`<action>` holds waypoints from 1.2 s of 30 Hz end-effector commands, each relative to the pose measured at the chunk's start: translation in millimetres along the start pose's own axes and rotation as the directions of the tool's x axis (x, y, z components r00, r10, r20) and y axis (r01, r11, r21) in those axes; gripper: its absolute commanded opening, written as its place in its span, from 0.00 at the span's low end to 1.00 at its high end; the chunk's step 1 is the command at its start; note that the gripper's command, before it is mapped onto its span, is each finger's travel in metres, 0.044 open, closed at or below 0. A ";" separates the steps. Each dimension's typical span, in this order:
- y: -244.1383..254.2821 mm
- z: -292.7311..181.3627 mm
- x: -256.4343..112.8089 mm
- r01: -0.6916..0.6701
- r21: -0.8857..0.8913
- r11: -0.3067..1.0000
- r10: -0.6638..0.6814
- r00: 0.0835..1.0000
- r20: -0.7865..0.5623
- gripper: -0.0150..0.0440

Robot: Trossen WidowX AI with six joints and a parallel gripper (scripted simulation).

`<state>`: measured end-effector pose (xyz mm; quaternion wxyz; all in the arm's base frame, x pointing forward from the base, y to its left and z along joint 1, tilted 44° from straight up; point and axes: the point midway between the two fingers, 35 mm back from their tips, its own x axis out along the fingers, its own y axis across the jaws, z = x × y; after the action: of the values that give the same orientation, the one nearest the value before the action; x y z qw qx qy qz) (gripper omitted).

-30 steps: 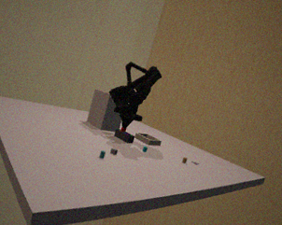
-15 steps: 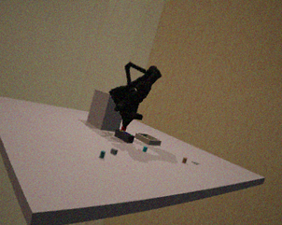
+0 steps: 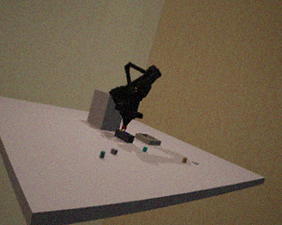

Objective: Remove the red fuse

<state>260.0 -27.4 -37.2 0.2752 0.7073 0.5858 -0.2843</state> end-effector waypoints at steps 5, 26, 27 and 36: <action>0.6 0.6 -10.2 -0.001 -0.008 1.000 0.001 1.000 0.007 0.25; 22.6 -47.2 -24.5 0.001 -0.006 1.000 -0.001 1.000 0.029 0.25; 24.6 -53.4 -24.4 0.000 -0.007 1.000 0.000 1.000 0.030 0.25; 35.6 -113.2 -23.7 -0.003 -0.008 1.000 0.003 1.000 0.028 0.25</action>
<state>296.1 20.1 44.7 0.2874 0.6996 0.5836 -0.2956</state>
